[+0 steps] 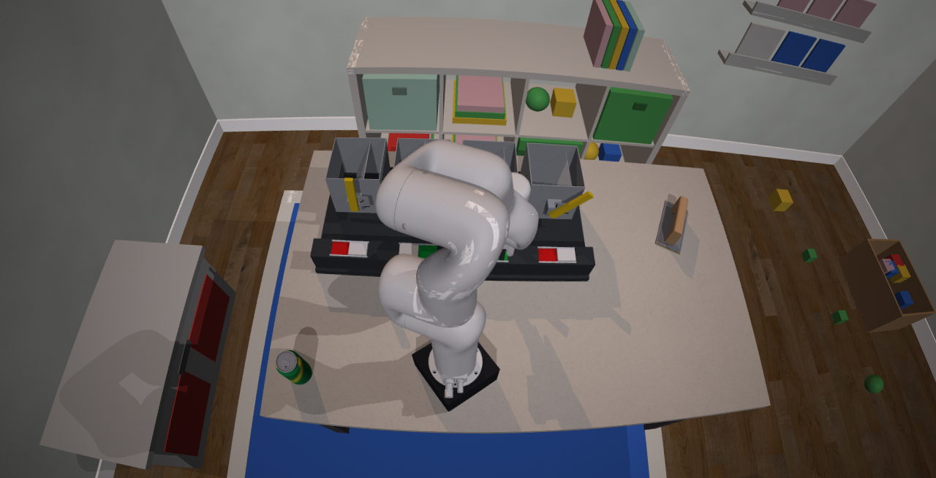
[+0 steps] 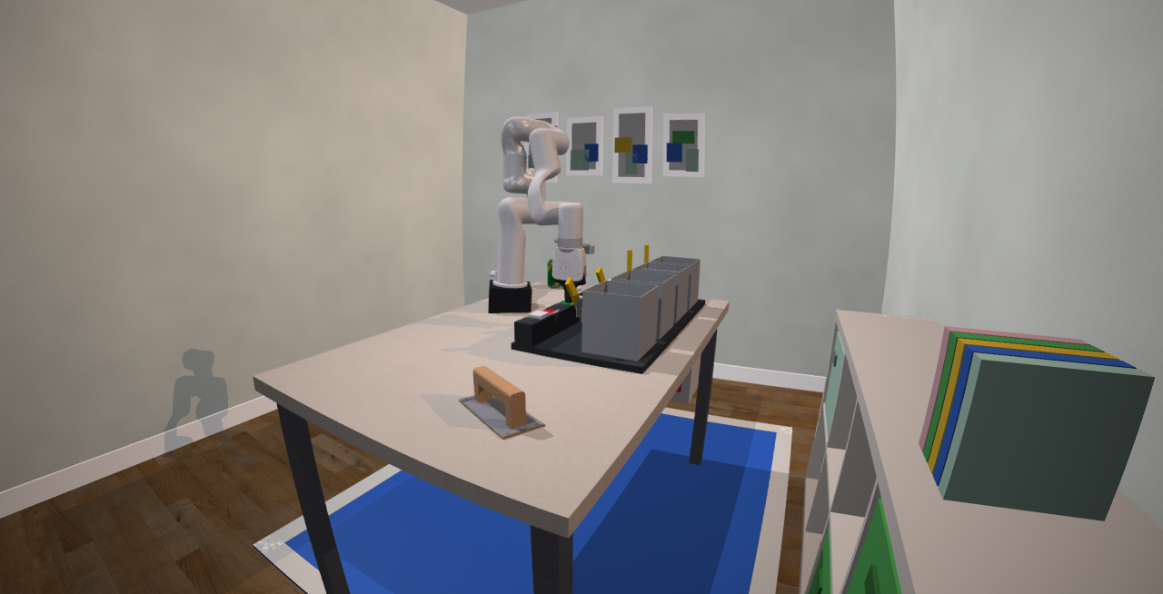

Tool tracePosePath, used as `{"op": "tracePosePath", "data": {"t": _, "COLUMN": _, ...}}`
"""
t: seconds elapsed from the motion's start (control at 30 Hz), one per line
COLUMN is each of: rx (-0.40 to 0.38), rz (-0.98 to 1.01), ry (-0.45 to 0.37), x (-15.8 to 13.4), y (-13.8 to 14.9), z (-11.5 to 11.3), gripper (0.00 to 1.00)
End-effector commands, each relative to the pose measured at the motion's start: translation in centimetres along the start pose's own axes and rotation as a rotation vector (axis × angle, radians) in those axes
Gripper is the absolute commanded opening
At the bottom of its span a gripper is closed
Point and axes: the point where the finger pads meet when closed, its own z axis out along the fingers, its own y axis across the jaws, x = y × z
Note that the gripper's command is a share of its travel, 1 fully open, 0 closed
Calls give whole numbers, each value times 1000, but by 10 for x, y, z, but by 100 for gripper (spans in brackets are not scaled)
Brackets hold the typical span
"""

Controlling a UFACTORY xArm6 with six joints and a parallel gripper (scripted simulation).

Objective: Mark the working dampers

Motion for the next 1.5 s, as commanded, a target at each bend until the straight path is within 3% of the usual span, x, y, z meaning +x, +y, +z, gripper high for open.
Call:
{"op": "tracePosePath", "data": {"t": 0.0, "rx": -3, "rz": 0, "ry": -1, "x": 2, "y": 1, "z": -1, "gripper": 0}}
{"op": "tracePosePath", "data": {"t": 1.47, "rx": -3, "rz": 0, "ry": -1, "x": 7, "y": 1, "z": -1, "gripper": 0}}
